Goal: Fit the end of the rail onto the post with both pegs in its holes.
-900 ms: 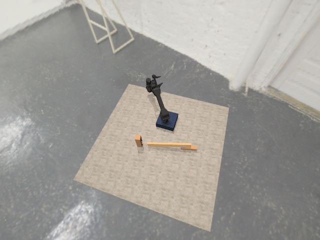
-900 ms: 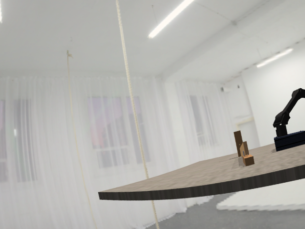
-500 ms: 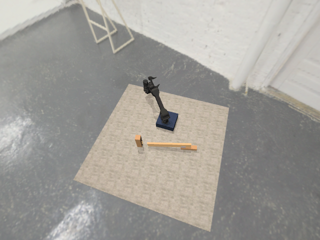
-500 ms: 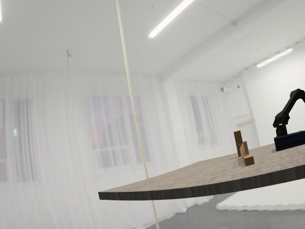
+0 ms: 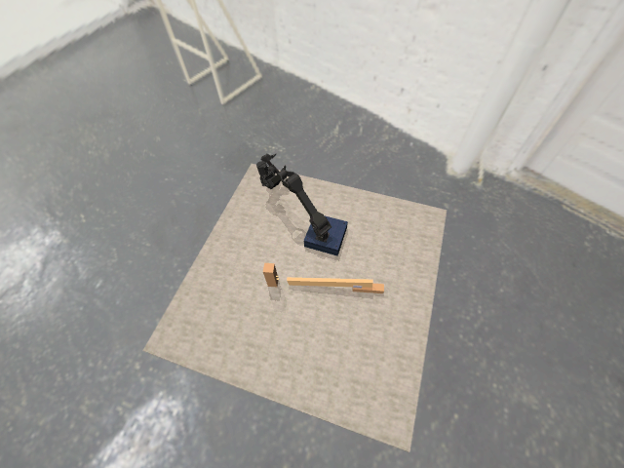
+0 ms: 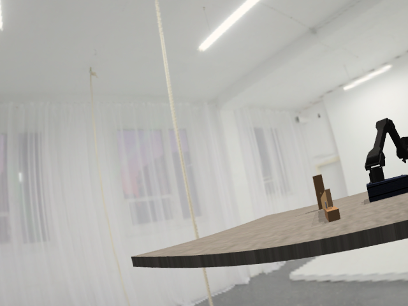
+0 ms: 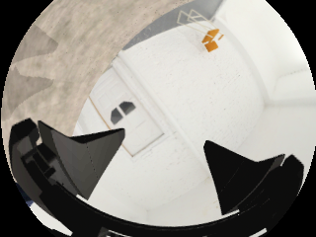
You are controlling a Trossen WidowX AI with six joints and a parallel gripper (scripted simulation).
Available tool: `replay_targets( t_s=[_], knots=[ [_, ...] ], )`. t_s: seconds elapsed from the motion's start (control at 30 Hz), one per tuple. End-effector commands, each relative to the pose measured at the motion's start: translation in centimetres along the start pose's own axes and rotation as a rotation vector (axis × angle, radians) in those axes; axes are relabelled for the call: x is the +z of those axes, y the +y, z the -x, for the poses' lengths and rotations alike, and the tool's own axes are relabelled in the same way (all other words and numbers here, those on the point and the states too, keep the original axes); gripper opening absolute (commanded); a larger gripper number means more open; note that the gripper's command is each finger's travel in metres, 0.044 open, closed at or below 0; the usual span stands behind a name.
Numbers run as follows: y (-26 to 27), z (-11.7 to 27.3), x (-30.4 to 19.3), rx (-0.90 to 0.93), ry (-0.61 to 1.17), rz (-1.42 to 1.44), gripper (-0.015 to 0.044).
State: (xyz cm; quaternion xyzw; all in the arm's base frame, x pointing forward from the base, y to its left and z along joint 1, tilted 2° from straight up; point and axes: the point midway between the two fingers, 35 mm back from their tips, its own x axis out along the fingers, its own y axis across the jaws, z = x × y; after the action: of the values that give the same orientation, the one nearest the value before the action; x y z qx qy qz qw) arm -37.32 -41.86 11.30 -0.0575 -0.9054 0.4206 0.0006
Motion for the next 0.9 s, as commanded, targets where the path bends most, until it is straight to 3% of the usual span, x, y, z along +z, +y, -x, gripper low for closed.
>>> replay_targets(
  t_s=[0.0, 0.87],
  knots=[
    [-2.0, 3.1, 1.2, -0.054, -0.08, 0.011, 0.044],
    [-8.5, 29.5, 6.2, -0.423, -0.658, 0.187, 0.044]
  ],
)
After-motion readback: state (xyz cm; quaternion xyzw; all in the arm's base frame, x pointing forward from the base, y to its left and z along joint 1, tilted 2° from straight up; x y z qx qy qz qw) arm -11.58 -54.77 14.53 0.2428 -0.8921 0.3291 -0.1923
